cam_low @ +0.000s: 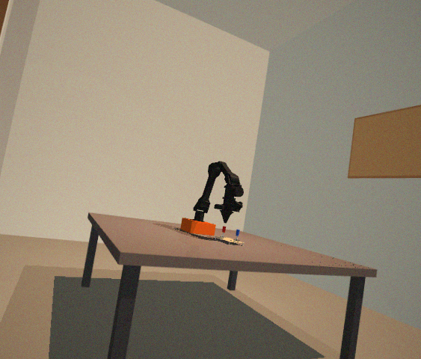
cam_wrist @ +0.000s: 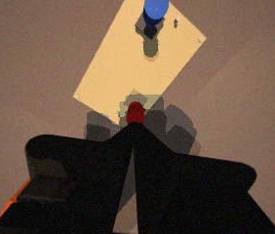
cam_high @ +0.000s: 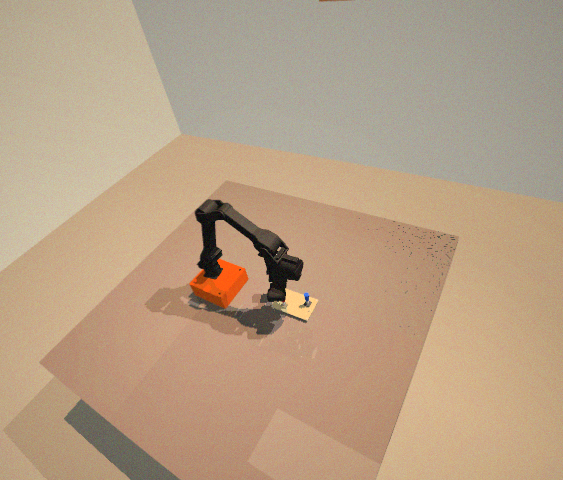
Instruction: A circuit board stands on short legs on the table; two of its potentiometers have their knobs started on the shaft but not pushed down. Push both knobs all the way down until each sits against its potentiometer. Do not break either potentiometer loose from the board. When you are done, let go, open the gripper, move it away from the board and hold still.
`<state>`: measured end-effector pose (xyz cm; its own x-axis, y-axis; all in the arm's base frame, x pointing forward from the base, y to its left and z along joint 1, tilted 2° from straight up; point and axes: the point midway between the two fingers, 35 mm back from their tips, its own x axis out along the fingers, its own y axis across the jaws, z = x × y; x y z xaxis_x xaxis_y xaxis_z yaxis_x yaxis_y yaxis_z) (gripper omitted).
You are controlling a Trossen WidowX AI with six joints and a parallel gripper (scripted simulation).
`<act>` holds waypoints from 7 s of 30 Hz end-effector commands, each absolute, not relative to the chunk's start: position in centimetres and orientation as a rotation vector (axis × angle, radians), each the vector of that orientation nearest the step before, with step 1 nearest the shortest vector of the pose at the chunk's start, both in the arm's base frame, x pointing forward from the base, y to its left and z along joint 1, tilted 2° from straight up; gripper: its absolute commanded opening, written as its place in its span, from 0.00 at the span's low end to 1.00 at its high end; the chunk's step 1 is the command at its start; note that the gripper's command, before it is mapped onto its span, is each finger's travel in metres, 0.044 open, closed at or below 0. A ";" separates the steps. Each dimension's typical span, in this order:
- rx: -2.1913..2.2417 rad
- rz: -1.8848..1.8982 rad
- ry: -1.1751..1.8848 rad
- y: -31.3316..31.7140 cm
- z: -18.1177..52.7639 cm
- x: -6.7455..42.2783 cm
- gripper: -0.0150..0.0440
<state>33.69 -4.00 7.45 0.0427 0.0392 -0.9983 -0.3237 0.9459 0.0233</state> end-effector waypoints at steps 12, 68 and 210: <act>-0.239 0.284 1.511 -4.0 6.1 33.6 0.25; -0.239 0.284 1.511 -3.9 4.9 33.6 0.25; -0.239 0.284 1.511 -3.8 1.2 33.8 0.25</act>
